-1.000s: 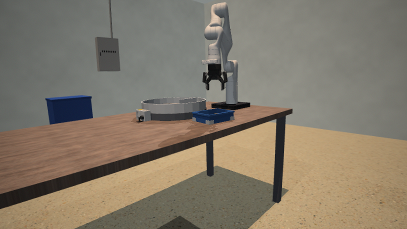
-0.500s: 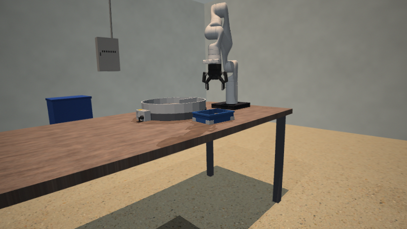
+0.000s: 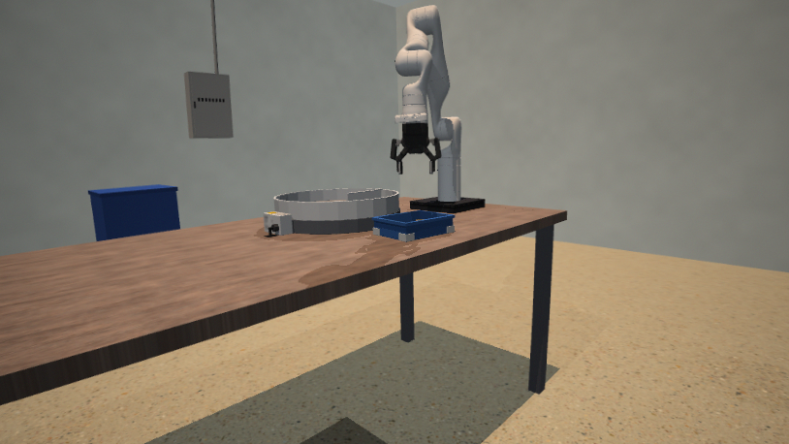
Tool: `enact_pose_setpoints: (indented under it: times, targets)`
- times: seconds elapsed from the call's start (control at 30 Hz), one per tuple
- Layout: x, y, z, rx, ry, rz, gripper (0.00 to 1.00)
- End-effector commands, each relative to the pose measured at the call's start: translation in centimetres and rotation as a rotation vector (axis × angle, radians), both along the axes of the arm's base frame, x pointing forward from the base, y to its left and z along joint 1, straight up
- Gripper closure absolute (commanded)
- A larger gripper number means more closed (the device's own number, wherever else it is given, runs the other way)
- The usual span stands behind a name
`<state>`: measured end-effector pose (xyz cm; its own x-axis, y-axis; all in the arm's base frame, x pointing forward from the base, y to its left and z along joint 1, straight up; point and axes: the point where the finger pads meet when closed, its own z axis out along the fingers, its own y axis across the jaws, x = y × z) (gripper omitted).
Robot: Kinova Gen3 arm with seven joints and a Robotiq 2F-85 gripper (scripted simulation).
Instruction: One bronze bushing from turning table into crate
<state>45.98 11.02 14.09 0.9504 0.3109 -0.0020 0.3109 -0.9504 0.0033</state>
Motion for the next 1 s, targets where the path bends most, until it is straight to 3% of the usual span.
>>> enact_pose_setpoints:
  times: [0.0,0.1,0.5,0.67,0.97]
  targets:
    - [0.2,0.03,0.18,0.002,-0.002,0.079,0.0]
    - [0.44,0.01,0.33,0.002,-0.002,0.223,0.0]
    - [0.44,0.01,0.33,0.002,-0.002,0.223,0.0]
    - [0.84,0.0,0.6,0.001,-0.001,0.463,0.0]
    - [0.84,0.0,0.6,0.001,-0.001,0.463,0.0]
